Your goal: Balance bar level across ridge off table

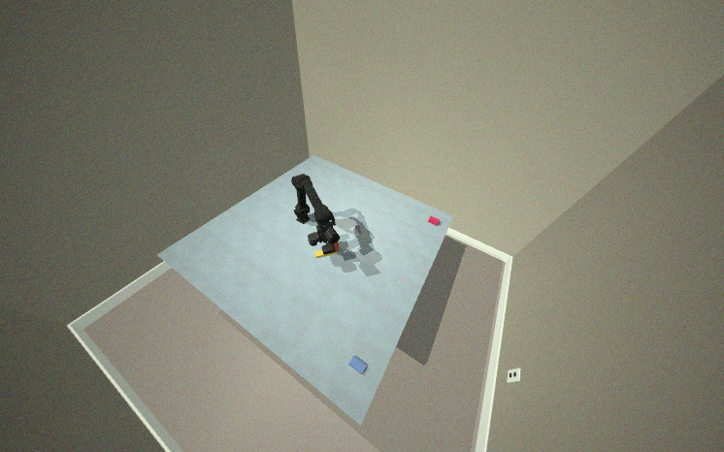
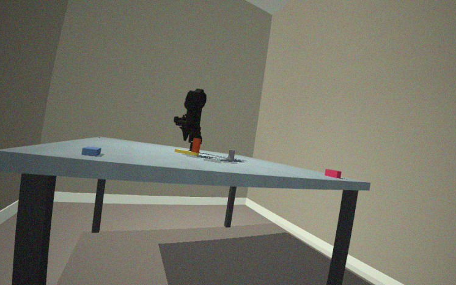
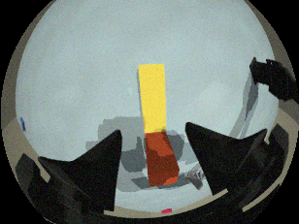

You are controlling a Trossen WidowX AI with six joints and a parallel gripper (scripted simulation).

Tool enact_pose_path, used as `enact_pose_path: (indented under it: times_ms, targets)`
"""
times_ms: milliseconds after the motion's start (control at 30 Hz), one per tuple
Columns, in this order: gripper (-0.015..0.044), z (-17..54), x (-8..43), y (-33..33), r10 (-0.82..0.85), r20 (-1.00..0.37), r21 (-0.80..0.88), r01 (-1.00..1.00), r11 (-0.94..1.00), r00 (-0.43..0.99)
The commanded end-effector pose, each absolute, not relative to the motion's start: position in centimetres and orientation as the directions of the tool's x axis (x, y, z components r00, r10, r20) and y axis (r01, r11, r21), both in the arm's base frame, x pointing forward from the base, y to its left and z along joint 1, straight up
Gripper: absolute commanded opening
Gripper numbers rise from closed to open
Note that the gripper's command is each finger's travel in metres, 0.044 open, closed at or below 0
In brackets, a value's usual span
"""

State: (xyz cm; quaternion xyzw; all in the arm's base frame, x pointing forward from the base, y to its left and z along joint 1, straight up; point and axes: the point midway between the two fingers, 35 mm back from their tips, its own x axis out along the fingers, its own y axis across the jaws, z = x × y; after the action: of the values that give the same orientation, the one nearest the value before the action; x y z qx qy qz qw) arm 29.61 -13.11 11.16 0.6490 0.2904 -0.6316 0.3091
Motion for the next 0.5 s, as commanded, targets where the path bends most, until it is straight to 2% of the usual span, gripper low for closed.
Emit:
enact_pose_path:
  times_ms: [0,467]
  targets:
    - [0.0315,9.0,29.4,-13.0,-0.012,-1.0,0.027,0.763,-0.646,0.026]
    - [0.0315,6.4,29.2,-12.9,-0.011,-1.0,0.027,0.763,-0.646,0.026]
